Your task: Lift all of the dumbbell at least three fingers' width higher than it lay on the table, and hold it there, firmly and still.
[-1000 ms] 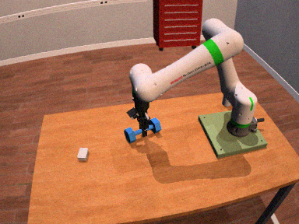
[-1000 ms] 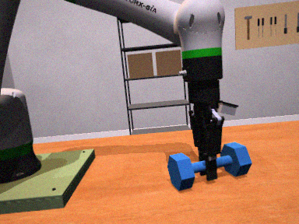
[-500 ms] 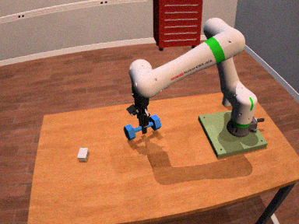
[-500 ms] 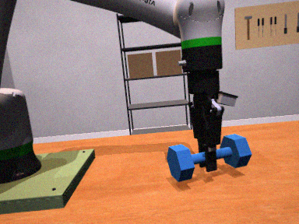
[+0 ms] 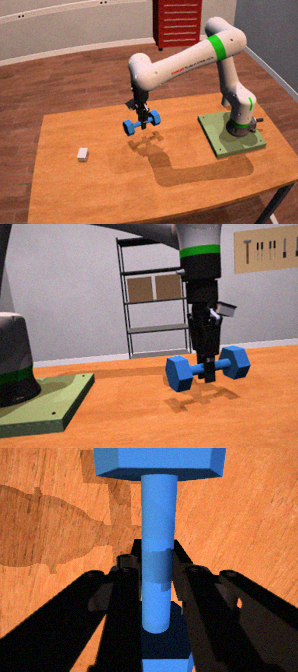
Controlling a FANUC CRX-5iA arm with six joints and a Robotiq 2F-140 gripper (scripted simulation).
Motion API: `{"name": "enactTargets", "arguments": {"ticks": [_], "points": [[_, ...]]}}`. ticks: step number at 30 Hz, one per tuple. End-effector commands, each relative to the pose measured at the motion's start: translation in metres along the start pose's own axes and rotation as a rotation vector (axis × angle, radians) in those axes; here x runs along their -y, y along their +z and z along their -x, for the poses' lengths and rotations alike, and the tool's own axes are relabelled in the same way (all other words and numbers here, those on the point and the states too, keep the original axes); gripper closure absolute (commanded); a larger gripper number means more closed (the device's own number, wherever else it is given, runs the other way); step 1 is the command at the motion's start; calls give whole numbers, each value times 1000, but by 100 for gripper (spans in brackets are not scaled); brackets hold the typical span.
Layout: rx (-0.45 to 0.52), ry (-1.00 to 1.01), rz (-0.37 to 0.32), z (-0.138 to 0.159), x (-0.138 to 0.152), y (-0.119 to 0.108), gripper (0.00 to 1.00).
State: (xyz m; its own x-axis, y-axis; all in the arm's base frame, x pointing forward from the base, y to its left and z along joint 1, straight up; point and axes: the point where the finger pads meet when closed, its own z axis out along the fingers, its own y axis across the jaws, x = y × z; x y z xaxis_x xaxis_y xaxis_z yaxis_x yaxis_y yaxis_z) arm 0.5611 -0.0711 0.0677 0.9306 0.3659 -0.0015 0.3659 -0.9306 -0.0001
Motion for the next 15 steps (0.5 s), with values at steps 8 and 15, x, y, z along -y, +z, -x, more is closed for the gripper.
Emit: {"name": "enactTargets", "arguments": {"ticks": [8, 15], "points": [[-2, 0, 1, -1, 0, -19, 90], [-2, 0, 1, -1, 0, -33, 90]]}}
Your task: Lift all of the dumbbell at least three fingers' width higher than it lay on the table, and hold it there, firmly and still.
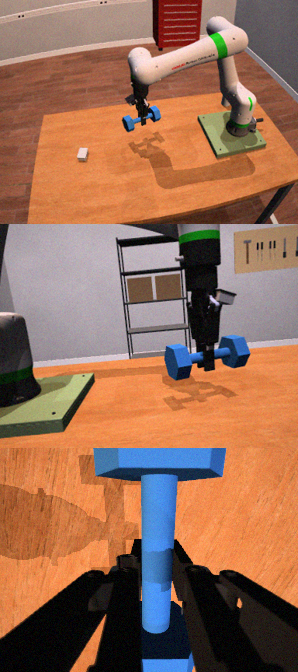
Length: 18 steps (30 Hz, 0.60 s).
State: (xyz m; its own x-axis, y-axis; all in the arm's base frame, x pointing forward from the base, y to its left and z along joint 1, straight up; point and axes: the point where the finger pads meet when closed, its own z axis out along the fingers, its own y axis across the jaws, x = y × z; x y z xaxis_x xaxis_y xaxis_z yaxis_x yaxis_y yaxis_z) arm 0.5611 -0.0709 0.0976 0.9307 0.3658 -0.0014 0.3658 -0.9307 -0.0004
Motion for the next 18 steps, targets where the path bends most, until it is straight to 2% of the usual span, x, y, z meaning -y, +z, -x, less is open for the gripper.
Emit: {"name": "enactTargets", "arguments": {"ticks": [1, 18], "points": [[-2, 0, 2, 0, 0, -5, 90], [-2, 0, 2, 0, 0, -16, 90]]}}
